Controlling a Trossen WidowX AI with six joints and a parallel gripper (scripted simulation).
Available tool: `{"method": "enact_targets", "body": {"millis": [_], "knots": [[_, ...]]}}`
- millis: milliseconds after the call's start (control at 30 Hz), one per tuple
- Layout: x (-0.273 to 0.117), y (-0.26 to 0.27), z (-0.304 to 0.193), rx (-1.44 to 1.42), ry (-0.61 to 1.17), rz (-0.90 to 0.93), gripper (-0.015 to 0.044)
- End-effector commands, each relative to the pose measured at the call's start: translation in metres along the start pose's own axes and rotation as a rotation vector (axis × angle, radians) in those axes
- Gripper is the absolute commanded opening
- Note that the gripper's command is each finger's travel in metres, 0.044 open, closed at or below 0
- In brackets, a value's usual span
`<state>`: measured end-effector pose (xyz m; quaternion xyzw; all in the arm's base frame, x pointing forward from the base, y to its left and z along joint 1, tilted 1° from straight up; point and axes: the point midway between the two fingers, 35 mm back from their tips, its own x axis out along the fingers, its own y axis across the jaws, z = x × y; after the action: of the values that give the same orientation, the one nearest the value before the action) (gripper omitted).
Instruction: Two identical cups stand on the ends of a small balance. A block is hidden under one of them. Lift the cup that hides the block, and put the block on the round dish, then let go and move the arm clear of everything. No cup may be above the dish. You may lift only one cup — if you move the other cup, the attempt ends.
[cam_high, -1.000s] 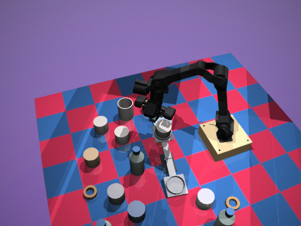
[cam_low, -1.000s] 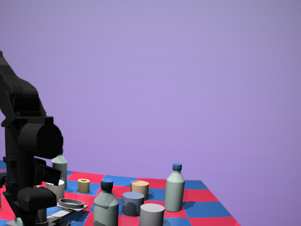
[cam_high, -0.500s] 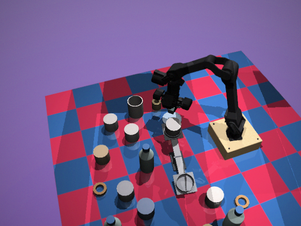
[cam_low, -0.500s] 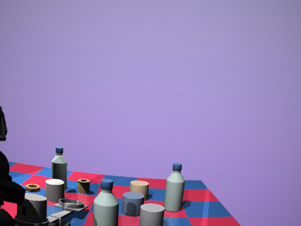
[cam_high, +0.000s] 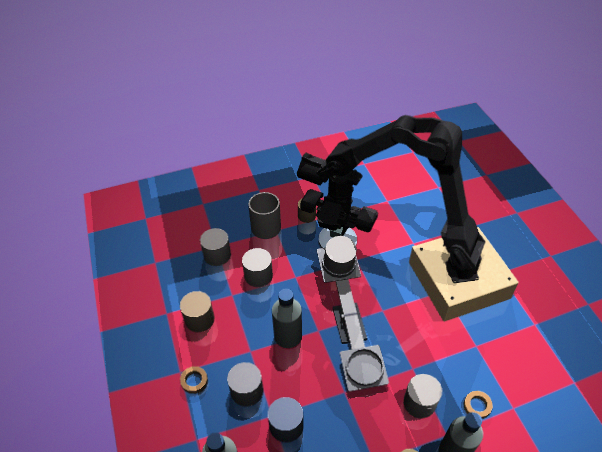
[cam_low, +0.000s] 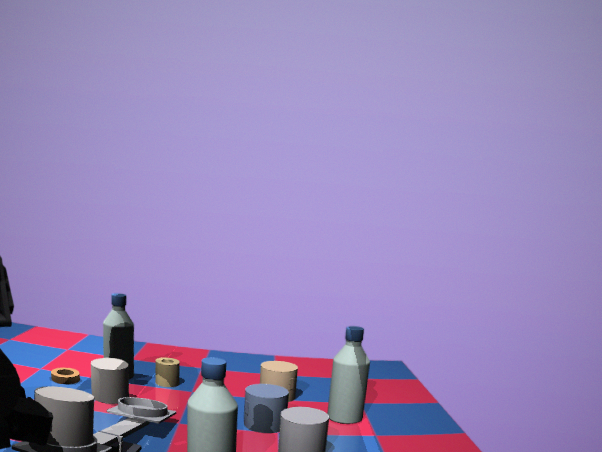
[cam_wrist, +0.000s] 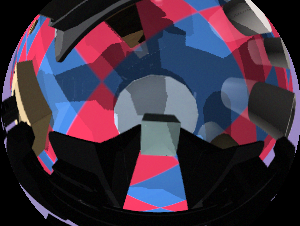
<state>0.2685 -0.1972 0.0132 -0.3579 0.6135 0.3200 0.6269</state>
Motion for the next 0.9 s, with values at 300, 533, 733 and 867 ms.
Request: {"method": "enact_targets", "body": {"millis": [300,533,733,867], "knots": [[0.013,0.000,0.000,0.000,0.000,0.003,0.0053],[0.013,0.000,0.000,0.000,0.000,0.003,0.0236],[0.013,0.000,0.000,0.000,0.000,0.003,0.0394],[-0.031,0.000,0.000,-0.003,0.000,0.006,0.0440]]}}
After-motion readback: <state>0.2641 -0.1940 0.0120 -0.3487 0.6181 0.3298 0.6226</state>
